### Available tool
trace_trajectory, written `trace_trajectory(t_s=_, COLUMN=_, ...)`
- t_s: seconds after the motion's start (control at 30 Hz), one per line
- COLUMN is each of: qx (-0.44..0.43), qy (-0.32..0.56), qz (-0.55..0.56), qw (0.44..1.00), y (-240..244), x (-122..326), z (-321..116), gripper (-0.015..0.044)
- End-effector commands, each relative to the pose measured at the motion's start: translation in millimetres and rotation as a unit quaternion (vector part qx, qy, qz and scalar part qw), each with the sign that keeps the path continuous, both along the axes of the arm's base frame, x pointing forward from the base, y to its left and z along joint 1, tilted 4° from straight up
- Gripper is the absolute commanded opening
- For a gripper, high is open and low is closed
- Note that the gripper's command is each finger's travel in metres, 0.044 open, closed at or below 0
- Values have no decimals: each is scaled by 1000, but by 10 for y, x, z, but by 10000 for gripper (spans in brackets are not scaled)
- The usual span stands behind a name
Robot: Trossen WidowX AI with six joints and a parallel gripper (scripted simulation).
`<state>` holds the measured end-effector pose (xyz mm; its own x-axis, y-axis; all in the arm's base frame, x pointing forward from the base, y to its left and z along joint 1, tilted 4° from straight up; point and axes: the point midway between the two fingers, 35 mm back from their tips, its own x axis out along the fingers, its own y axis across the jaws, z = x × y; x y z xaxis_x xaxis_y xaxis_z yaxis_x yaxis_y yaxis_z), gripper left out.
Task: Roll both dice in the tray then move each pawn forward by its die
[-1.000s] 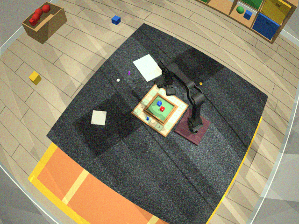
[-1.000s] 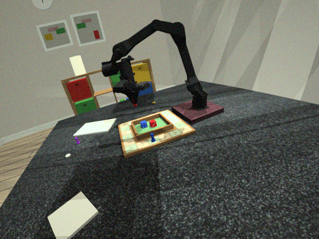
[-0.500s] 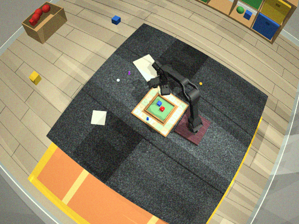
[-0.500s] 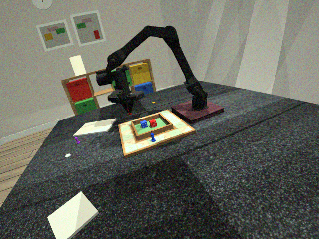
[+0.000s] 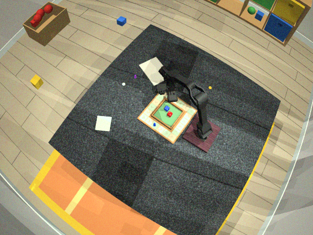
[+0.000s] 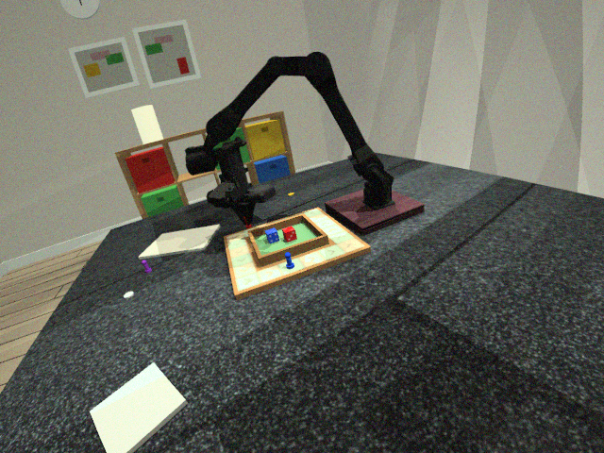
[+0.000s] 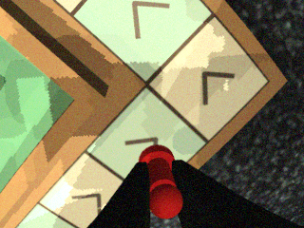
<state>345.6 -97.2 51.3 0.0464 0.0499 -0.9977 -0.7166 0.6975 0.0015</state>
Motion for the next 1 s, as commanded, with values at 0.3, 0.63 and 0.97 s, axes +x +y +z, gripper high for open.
trace_trajectory(t_s=0.3, qx=1, qy=5, qz=-3, qw=1000, y=15, x=-18, z=-186, gripper=0)
trace_trajectory(t_s=0.63, qx=0, qy=0, qz=0, qw=1000, y=7, x=5, z=-123, gripper=263)
trace_trajectory(t_s=0.97, qx=1, qy=4, qz=-3, qw=1000, y=-12, x=-32, z=309, gripper=440)
